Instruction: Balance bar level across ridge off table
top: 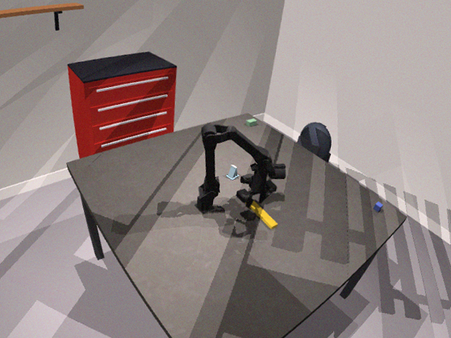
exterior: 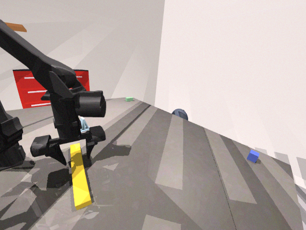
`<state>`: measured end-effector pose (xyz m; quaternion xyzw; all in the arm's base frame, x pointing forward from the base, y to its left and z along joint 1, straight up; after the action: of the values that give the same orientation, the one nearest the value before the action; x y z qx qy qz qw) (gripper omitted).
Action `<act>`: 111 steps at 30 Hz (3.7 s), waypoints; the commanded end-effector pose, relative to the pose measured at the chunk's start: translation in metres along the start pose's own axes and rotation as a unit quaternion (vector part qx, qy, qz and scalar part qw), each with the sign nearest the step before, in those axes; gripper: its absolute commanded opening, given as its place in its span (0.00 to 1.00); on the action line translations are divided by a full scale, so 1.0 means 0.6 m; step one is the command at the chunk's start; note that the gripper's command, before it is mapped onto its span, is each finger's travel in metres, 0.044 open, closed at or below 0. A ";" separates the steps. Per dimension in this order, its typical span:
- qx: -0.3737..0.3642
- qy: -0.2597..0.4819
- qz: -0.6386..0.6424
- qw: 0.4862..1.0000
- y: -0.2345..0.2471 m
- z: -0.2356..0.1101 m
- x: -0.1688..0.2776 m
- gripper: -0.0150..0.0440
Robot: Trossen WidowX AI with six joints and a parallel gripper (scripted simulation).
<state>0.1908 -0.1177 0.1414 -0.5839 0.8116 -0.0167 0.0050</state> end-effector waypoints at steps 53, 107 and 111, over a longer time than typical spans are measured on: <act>-0.004 -0.002 -0.001 1.000 -0.011 -0.077 0.003 0.25; -0.004 -0.007 0.218 0.976 -0.051 -0.185 -0.136 0.25; -0.004 -0.007 0.250 0.968 -0.054 -0.185 -0.158 0.25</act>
<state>0.2420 -0.0462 0.2529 -0.3908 0.9203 -0.0087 0.0135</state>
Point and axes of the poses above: the point midway between the two fingers, 35 mm back from their tips, its own z axis out along the fingers, its own y axis across the jaws, x = y × z, the point moved 9 cm from there along -z, back along the fingers, and after that the axes turned 13 degrees about z, right-handed, at the moved point
